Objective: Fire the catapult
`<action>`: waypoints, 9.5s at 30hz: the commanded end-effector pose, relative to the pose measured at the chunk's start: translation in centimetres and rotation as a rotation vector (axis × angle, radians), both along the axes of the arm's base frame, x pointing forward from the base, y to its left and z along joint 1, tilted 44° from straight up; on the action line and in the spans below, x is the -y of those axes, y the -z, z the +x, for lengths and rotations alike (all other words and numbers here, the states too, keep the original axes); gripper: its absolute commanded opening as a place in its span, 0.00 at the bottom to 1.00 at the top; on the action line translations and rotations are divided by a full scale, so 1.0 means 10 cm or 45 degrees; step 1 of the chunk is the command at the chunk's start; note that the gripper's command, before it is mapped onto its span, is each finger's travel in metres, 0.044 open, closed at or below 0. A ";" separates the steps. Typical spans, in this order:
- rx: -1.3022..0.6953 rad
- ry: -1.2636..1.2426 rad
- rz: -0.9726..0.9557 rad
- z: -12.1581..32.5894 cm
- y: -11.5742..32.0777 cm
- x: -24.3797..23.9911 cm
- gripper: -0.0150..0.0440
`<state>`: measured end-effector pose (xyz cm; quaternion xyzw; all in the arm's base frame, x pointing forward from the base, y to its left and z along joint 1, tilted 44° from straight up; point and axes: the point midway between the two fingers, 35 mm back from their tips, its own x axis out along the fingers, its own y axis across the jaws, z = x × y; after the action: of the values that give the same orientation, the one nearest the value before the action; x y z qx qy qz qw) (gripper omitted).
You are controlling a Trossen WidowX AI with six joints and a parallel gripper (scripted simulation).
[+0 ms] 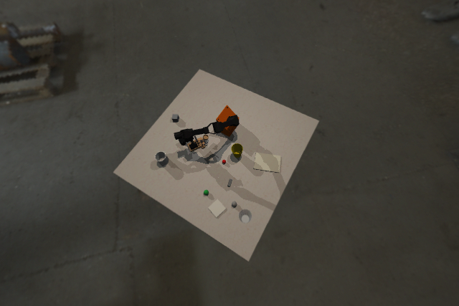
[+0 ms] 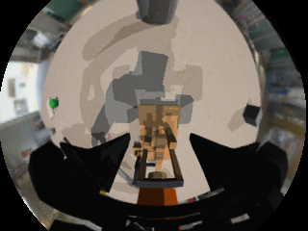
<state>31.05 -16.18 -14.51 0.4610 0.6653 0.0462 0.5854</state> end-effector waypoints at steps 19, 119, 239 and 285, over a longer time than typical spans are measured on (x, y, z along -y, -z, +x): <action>0.000 -0.001 0.003 0.02 0.19 -0.19 0.91; -0.006 0.007 0.007 -0.07 -0.17 0.15 1.00; -0.013 -0.009 0.005 -0.09 -0.52 0.48 1.00; 0.462 -0.500 -0.046 0.13 -2.03 -2.44 0.76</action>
<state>32.28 7.95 6.05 0.2943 0.6267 0.2297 0.6840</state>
